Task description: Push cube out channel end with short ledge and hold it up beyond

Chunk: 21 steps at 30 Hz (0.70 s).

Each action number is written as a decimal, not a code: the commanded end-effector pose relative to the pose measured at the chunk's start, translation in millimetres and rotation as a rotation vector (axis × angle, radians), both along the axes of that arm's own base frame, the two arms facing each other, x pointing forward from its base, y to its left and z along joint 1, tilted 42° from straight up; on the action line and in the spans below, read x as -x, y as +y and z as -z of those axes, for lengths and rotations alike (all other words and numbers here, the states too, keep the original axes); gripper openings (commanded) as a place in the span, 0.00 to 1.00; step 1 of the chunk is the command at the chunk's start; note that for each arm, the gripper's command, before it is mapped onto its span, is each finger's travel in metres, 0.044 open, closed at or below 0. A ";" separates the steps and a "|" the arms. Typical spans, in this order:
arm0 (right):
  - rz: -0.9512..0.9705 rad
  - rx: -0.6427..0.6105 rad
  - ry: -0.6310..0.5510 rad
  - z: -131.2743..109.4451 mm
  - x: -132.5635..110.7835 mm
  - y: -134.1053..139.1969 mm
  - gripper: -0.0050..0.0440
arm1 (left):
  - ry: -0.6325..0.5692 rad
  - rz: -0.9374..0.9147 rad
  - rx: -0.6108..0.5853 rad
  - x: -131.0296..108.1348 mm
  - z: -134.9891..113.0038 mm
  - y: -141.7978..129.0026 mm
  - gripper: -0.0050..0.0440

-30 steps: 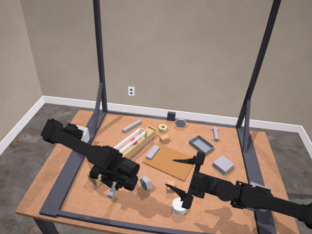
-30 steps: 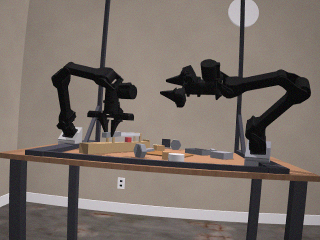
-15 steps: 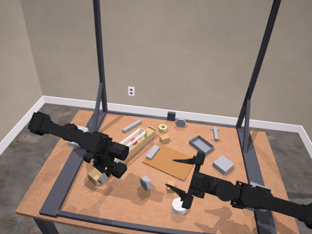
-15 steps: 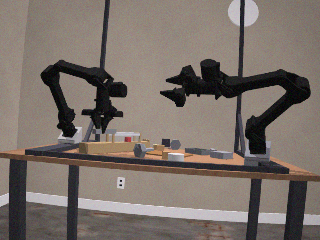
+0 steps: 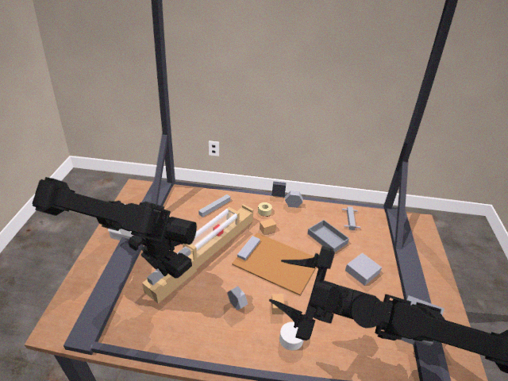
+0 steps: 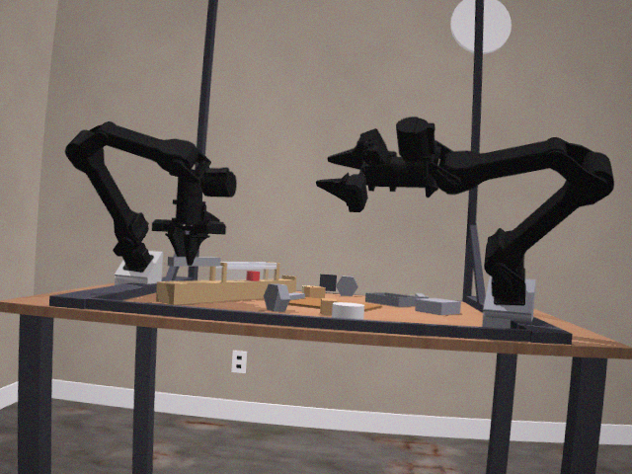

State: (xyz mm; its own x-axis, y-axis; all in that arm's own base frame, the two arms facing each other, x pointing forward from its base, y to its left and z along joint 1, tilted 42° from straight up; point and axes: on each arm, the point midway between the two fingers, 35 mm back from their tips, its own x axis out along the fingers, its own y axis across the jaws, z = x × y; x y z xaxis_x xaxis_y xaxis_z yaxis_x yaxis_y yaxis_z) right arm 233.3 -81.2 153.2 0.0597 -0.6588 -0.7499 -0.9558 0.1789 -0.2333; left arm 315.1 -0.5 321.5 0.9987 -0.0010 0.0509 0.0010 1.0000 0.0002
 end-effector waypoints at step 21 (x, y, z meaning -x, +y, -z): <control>0.018 0.001 -0.024 8.7 12.2 2.0 0.10 | -0.011 0.003 0.004 0.8 -5.0 -0.6 0.92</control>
State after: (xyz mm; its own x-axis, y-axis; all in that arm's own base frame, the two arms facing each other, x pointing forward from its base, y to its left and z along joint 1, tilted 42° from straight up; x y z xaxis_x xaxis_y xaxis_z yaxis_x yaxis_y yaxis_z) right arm 219.5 -78.3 142.7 0.0546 -0.6606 -0.7488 -0.9493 0.1982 -0.2441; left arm 315.1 -0.5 321.5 0.9987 -0.0010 0.0509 0.0010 1.0000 0.0002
